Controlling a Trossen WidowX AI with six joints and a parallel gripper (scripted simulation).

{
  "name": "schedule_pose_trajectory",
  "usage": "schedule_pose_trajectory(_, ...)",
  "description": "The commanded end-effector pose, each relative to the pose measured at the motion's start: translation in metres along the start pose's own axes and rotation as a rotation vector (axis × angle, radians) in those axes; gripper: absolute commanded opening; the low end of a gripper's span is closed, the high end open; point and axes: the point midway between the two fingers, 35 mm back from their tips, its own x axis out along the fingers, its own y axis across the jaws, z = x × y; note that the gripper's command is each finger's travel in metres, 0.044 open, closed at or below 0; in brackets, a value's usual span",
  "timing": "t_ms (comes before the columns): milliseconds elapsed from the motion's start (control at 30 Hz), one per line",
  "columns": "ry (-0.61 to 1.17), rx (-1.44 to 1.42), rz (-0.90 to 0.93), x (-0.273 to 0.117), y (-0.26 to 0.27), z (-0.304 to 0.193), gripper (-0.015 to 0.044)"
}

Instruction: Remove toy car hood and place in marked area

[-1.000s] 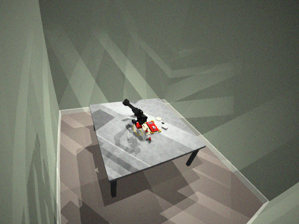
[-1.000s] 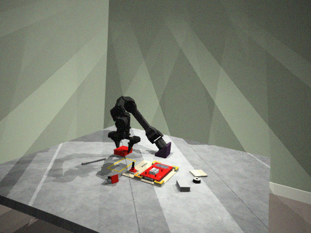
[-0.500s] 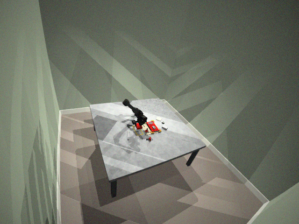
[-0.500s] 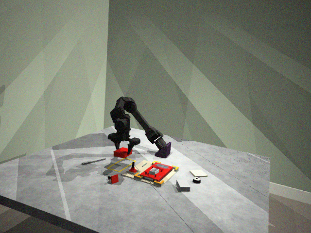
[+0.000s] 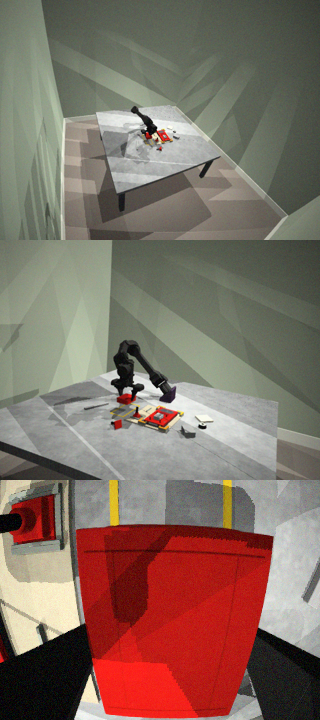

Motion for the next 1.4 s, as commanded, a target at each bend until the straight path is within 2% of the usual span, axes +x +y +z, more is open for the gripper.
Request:
schedule_pose_trajectory(0,0.000,-0.005,-0.003,0.003,0.000,-0.001,0.0000)
schedule_pose_trajectory(1367,0.000,-0.004,-0.008,0.030,-0.002,-0.003,0.0000)
